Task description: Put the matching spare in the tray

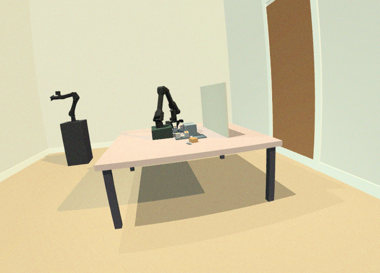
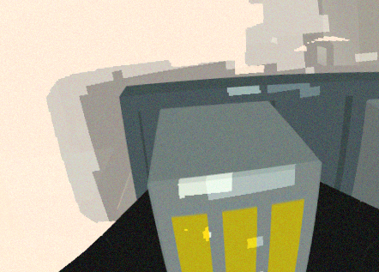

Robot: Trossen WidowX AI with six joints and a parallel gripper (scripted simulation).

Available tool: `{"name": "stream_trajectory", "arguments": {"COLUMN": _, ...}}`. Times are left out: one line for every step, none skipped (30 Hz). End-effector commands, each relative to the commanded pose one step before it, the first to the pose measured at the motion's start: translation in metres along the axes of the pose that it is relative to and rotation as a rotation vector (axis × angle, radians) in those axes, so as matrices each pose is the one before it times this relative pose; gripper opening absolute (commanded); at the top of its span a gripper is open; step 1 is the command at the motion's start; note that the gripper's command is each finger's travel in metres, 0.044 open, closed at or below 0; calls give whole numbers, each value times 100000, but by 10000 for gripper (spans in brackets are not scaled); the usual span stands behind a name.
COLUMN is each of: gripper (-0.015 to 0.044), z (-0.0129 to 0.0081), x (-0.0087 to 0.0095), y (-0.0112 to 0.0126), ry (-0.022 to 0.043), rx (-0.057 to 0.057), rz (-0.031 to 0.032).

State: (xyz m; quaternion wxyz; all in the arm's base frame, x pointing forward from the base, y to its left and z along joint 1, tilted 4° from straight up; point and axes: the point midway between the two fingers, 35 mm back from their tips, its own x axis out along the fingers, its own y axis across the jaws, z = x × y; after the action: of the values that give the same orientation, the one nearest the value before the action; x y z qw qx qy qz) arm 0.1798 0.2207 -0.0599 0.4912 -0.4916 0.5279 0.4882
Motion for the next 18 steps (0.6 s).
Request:
{"name": "stream_trajectory", "arguments": {"gripper": 0, "z": 4, "x": -9, "y": -4, "ry": -15, "rx": 0, "rz": -11}}
{"name": "stream_trajectory", "arguments": {"gripper": 0, "z": 15, "x": -114, "y": -10, "ry": -9, "rx": 7, "rz": 4}}
{"name": "stream_trajectory", "arguments": {"gripper": 0, "z": 44, "x": -342, "y": -30, "ry": -27, "rx": 21, "rz": 13}}
{"name": "stream_trajectory", "arguments": {"gripper": 0, "z": 65, "x": -575, "y": -43, "ry": -45, "rx": 36, "rz": 23}}
{"name": "stream_trajectory", "arguments": {"gripper": 0, "z": 66, "x": -710, "y": -42, "ry": -54, "rx": 43, "rz": 29}}
{"name": "stream_trajectory", "arguments": {"gripper": 0, "z": 50, "x": -717, "y": -30, "ry": -52, "rx": 44, "rz": 30}}
{"name": "stream_trajectory", "arguments": {"gripper": 0, "z": 34, "x": -724, "y": -17, "ry": -51, "rx": 43, "rz": 31}}
{"name": "stream_trajectory", "arguments": {"gripper": 0, "z": 19, "x": -729, "y": -5, "ry": -49, "rx": 43, "rz": 32}}
{"name": "stream_trajectory", "arguments": {"gripper": 0, "z": 2, "x": -734, "y": 8, "ry": -48, "rx": 43, "rz": 33}}
{"name": "stream_trajectory", "arguments": {"gripper": 0, "z": -14, "x": -739, "y": 21, "ry": -46, "rx": 43, "rz": 35}}
{"name": "stream_trajectory", "arguments": {"gripper": 0, "z": -30, "x": -743, "y": 33, "ry": -44, "rx": 43, "rz": 36}}
{"name": "stream_trajectory", "arguments": {"gripper": 0, "z": -47, "x": -746, "y": 46, "ry": -43, "rx": 43, "rz": 37}}
{"name": "stream_trajectory", "arguments": {"gripper": 0, "z": -51, "x": -612, "y": 48, "ry": -34, "rx": 36, "rz": 31}}
{"name": "stream_trajectory", "arguments": {"gripper": 0, "z": -36, "x": -368, "y": 33, "ry": -20, "rx": 21, "rz": 19}}
{"name": "stream_trajectory", "arguments": {"gripper": 0, "z": -13, "x": -123, "y": 12, "ry": -6, "rx": 7, "rz": 6}}
{"name": "stream_trajectory", "arguments": {"gripper": 0, "z": 0, "x": 0, "y": 0, "ry": 0, "rx": 0, "rz": 0}}
{"name": "stream_trajectory", "arguments": {"gripper": 0, "z": 0, "x": 0, "y": 0, "ry": 0, "rx": 0, "rz": 0}}
{"name": "stream_trajectory", "arguments": {"gripper": 0, "z": 0, "x": 0, "y": 0, "ry": 0, "rx": 0, "rz": 0}}
